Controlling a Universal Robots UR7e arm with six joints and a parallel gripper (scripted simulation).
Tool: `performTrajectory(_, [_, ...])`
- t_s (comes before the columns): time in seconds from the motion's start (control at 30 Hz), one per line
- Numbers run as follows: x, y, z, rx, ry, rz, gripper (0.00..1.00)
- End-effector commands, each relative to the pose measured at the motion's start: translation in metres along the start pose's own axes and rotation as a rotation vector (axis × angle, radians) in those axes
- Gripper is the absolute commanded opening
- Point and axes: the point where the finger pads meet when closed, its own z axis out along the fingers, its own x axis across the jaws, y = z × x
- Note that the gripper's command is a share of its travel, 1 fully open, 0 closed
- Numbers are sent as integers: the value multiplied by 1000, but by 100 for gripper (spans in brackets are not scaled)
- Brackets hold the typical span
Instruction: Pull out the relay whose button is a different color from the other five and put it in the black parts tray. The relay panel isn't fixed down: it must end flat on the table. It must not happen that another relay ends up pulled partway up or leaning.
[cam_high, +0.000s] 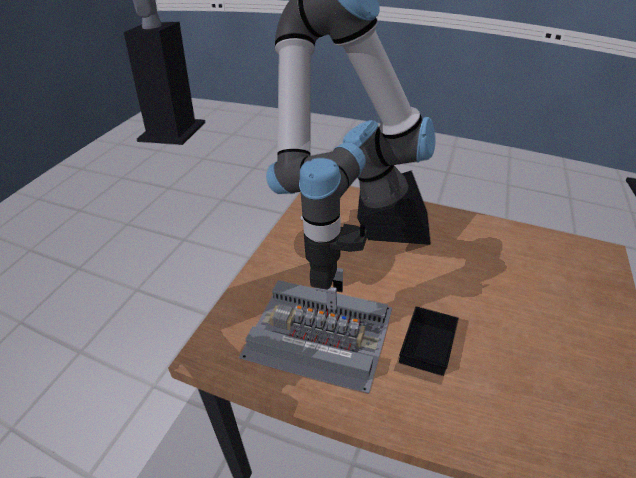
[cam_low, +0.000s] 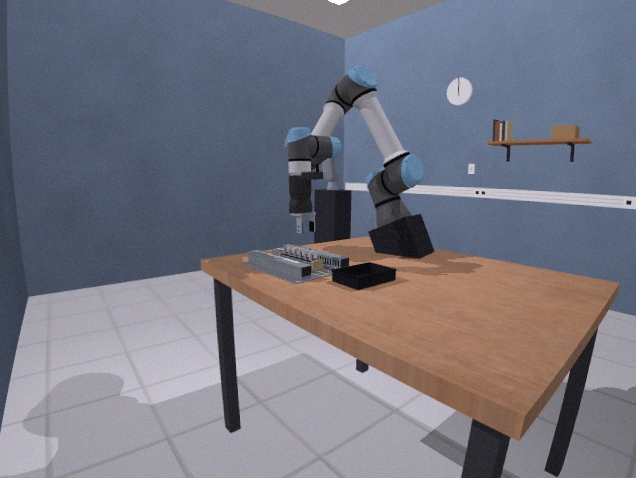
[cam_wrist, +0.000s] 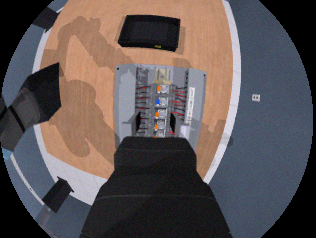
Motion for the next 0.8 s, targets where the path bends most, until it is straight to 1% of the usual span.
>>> performTrajectory(0.0, [6,21,-3,-8,6,9,98])
performTrajectory(0.2, [8,37,-4,-15,7,16,98])
performTrajectory(0.27, [8,37,-4,-15,7,16,98])
performTrajectory(0.5, [9,51,-4,-21,7,21,98])
performTrajectory(0.77, [10,62,-5,-25,7,26,98])
